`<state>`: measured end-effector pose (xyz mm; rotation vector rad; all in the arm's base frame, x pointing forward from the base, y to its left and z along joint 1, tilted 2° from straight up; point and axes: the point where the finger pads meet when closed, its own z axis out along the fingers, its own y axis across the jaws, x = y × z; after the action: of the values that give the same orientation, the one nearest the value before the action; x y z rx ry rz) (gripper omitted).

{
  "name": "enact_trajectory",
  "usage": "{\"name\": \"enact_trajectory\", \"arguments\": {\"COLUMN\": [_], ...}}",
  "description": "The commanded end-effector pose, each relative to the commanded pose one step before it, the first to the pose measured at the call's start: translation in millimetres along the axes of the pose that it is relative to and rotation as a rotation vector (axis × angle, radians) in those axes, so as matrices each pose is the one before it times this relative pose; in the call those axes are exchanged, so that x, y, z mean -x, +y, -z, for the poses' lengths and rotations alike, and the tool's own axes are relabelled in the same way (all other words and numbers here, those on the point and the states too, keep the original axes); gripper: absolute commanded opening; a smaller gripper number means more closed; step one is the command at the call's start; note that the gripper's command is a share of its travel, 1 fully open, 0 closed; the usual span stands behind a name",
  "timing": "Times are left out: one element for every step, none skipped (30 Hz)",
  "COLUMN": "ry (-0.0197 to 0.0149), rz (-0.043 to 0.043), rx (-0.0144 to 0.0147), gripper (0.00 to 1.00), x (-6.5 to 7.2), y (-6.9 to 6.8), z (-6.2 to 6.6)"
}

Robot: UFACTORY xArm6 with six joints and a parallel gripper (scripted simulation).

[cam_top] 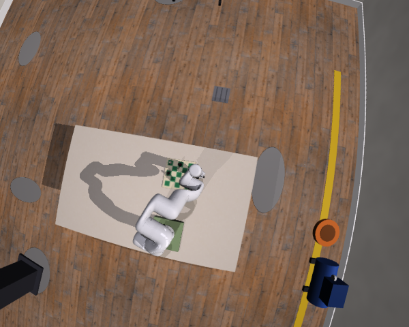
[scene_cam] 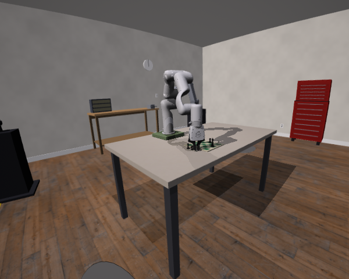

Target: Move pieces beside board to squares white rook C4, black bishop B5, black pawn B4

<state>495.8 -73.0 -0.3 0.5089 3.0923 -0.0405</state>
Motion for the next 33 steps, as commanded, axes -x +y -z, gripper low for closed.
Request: {"name": "enact_trajectory", "arguments": {"ry": [-0.00437, 0.0, 0.0, 0.0, 0.0, 0.0, 0.0, 0.0, 0.0, 0.0, 0.0, 0.0, 0.0, 0.0, 0.0, 0.0, 0.0, 0.0, 0.0, 0.0, 0.0, 0.0, 0.0, 0.0, 0.0, 0.0, 0.0, 0.0, 0.0, 0.0, 0.0, 0.0, 0.0], "rz": [-0.00004, 0.0, 0.0, 0.0, 0.0, 0.0, 0.0, 0.0, 0.0, 0.0, 0.0, 0.0, 0.0, 0.0, 0.0, 0.0, 0.0, 0.0, 0.0, 0.0, 0.0, 0.0, 0.0, 0.0, 0.0, 0.0, 0.0, 0.0, 0.0, 0.0, 0.0, 0.0, 0.0], "rx": [0.00085, 0.0, 0.0, 0.0, 0.0, 0.0, 0.0, 0.0, 0.0, 0.0, 0.0, 0.0, 0.0, 0.0, 0.0, 0.0, 0.0, 0.0, 0.0, 0.0, 0.0, 0.0, 0.0, 0.0, 0.0, 0.0, 0.0, 0.0, 0.0, 0.0, 0.0, 0.0, 0.0], "gripper": [0.0, 0.0, 0.0, 0.0, 0.0, 0.0, 0.0, 0.0, 0.0, 0.0, 0.0, 0.0, 0.0, 0.0, 0.0, 0.0, 0.0, 0.0, 0.0, 0.0, 0.0, 0.0, 0.0, 0.0, 0.0, 0.0, 0.0, 0.0, 0.0, 0.0, 0.0, 0.0, 0.0], "x": [1.64, 0.0, 0.0, 0.0, 0.0, 0.0, 0.0, 0.0, 0.0, 0.0, 0.0, 0.0, 0.0, 0.0, 0.0, 0.0, 0.0, 0.0, 0.0, 0.0, 0.0, 0.0, -0.01, 0.0, 0.0, 0.0, 0.0, 0.0, 0.0, 0.0, 0.0, 0.0, 0.0], "y": [0.3, 0.0, 0.0, 0.0, 0.0, 0.0, 0.0, 0.0, 0.0, 0.0, 0.0, 0.0, 0.0, 0.0, 0.0, 0.0, 0.0, 0.0, 0.0, 0.0, 0.0, 0.0, 0.0, 0.0, 0.0, 0.0, 0.0, 0.0, 0.0, 0.0, 0.0, 0.0, 0.0], "z": [1.68, 0.0, 0.0, 0.0, 0.0, 0.07, 0.44, 1.1, 1.95, 0.0, 0.0, 2.93, 3.97, 5.02, 6.01, 6.8, 7.35, 7.7, 7.83, 7.76, 7.48, 7.01, 6.37, 5.59, 4.7, 3.75, 0.0, 0.0, 2.78, 1.86, 1.05, 0.42, 0.07]}}
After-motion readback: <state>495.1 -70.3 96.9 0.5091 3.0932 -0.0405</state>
